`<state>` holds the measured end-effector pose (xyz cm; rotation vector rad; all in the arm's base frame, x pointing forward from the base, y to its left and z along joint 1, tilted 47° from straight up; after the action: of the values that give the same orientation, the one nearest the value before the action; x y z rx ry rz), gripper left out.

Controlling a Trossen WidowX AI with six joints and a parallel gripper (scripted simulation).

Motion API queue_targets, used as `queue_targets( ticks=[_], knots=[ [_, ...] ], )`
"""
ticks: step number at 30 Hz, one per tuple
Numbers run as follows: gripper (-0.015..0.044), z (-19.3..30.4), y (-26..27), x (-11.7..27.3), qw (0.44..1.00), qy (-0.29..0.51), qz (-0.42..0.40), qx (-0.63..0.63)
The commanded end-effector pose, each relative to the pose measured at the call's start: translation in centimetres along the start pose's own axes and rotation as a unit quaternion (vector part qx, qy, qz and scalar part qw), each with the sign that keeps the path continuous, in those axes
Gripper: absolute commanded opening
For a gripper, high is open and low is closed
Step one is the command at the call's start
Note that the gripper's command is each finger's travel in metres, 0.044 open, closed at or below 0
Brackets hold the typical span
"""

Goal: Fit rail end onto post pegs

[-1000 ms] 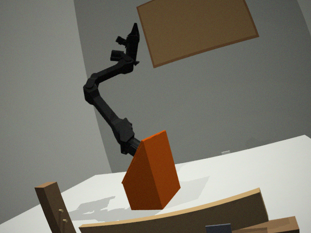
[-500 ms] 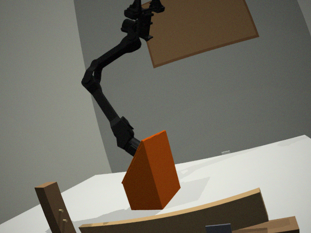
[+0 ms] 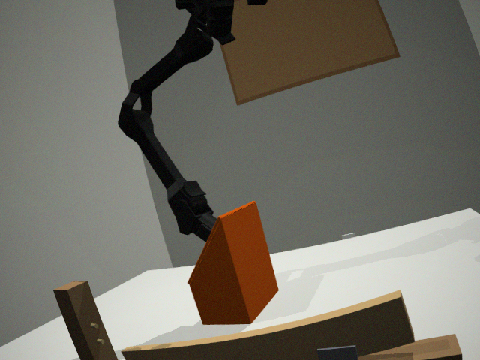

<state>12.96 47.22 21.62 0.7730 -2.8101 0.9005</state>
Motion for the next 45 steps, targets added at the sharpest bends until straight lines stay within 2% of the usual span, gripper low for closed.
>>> queue_targets(
  ticks=[1,10,18,27,36,45],
  knots=[
    [0.0440,3.8,-2.2,-3.7,0.996,0.058,0.024,0.064],
    [0.0440,15.3,-10.3,-11.1,0.946,0.245,0.054,0.204],
    [0.0440,26.5,-18.0,-12.9,0.860,0.422,0.025,0.286],
    [0.0440,38.4,-26.2,-9.0,0.731,0.602,-0.067,0.315],
    [0.0440,48.3,-31.1,0.2,0.581,0.735,-0.228,0.265],
    [0.0440,49.2,-30.8,1.1,0.570,0.742,-0.242,0.258]
  ],
)
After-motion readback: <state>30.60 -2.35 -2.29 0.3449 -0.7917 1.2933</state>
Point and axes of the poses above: the point midway between the two fingers, 35 mm back from their tips, its own x axis back along the fingers, its own y axis across the jaws, z = x × y, the point moved 3 cm from there along x, back along the fingers, and after that the axes turned 14 degrees about -x, right-handed, at the moved point
